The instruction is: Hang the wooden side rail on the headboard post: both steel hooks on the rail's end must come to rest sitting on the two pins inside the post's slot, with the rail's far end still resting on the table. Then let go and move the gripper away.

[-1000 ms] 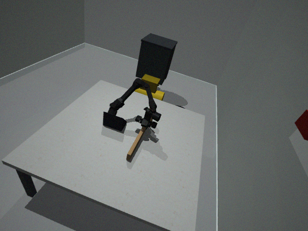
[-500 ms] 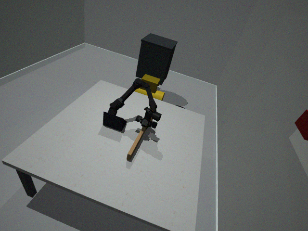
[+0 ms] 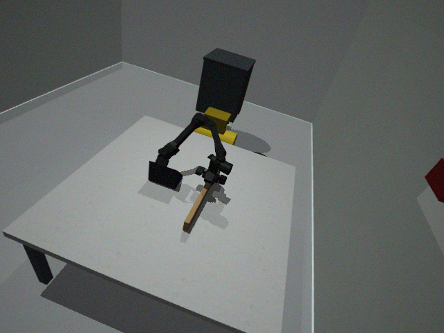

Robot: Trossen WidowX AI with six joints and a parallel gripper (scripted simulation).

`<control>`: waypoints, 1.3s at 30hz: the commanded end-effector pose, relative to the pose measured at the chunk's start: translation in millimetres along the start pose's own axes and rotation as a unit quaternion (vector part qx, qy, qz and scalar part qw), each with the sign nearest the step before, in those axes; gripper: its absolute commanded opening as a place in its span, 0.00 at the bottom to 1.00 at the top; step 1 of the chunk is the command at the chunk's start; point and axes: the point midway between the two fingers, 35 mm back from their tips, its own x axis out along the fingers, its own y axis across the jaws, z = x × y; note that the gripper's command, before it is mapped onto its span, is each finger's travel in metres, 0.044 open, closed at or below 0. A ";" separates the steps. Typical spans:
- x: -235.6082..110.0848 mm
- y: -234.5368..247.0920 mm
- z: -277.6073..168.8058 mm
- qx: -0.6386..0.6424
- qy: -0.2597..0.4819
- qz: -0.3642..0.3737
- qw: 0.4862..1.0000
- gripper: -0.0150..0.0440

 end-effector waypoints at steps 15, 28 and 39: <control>-4.1 1.8 -3.2 -0.003 -0.003 0.009 1.000 0.25; -5.0 1.9 -4.6 -0.003 -0.003 0.009 1.000 0.25; -4.7 1.7 -5.8 -0.003 -0.003 0.009 1.000 0.25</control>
